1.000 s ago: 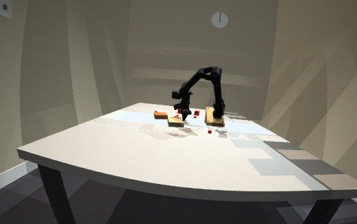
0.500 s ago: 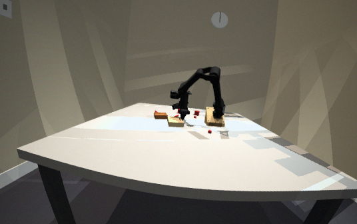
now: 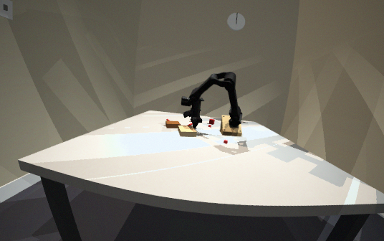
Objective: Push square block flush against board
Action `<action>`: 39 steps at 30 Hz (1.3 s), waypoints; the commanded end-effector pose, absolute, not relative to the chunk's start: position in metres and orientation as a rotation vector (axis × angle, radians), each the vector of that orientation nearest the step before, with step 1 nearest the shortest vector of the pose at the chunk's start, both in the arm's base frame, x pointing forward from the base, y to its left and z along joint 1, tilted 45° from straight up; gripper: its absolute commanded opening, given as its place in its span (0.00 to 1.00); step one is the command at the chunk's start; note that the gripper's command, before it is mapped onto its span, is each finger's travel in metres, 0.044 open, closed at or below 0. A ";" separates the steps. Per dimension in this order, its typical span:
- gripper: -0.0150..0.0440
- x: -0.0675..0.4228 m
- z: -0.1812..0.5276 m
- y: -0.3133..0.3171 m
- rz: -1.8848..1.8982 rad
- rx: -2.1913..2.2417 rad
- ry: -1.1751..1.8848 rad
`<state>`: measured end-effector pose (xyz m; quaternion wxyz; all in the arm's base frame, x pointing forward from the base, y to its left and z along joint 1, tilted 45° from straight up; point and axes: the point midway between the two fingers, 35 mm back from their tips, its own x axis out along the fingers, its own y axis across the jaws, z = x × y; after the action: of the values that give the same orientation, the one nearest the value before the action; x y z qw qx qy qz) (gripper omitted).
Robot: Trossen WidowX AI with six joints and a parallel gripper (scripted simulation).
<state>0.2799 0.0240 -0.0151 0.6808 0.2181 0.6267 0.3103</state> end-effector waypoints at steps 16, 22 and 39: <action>0.25 0.299 -0.013 0.027 0.700 0.493 1.404; 0.25 0.298 -0.013 0.027 0.700 0.493 1.404; 0.25 0.272 -0.018 0.024 0.700 0.493 1.405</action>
<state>0.2769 0.0255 -0.0184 0.6763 0.2240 0.6288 0.3114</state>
